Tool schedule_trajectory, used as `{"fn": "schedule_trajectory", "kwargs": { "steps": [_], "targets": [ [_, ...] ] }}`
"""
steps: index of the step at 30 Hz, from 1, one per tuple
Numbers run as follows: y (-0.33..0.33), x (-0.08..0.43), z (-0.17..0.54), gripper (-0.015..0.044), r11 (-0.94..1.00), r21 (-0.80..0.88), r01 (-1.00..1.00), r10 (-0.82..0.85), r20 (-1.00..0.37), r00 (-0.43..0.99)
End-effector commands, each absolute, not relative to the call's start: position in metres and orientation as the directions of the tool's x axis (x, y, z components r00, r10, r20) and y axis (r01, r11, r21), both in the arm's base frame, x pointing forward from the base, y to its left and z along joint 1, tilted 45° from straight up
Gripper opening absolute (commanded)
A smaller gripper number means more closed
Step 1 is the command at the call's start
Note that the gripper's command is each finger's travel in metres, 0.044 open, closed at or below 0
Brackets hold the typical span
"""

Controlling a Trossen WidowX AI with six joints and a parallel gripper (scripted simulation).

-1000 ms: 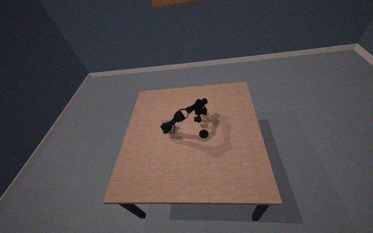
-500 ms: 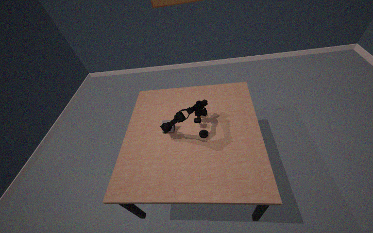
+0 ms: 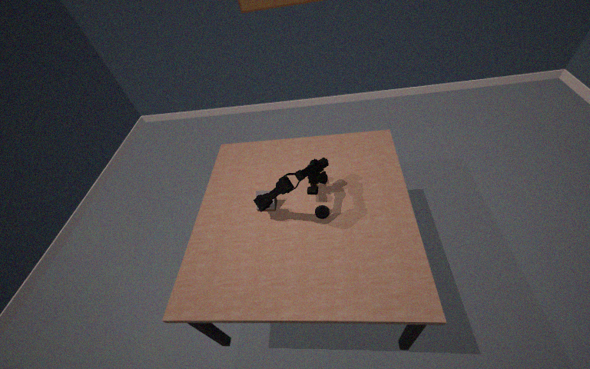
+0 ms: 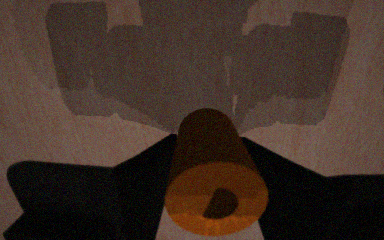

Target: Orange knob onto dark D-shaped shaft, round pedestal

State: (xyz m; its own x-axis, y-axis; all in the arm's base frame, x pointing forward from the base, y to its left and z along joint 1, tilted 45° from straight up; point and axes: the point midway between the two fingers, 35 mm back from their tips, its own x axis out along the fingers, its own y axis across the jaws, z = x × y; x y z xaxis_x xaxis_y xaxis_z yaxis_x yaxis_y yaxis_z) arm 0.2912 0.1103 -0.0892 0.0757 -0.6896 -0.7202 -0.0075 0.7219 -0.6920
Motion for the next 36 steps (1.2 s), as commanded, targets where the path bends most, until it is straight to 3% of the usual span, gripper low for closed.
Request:
{"fn": "schedule_trajectory", "kwargs": {
  "steps": [1,25,36],
  "targets": [
    [0.124,0.294,-0.081,0.0000,0.727,-0.687,-0.006,-0.684,-0.725,0.082],
    [0.213,0.285,0.000,0.0000,0.729,-0.684,-0.008,-0.682,-0.727,0.079],
    [0.205,0.292,0.010,0.0000,0.732,-0.681,-0.009,-0.679,-0.730,0.079]
  ]
}}
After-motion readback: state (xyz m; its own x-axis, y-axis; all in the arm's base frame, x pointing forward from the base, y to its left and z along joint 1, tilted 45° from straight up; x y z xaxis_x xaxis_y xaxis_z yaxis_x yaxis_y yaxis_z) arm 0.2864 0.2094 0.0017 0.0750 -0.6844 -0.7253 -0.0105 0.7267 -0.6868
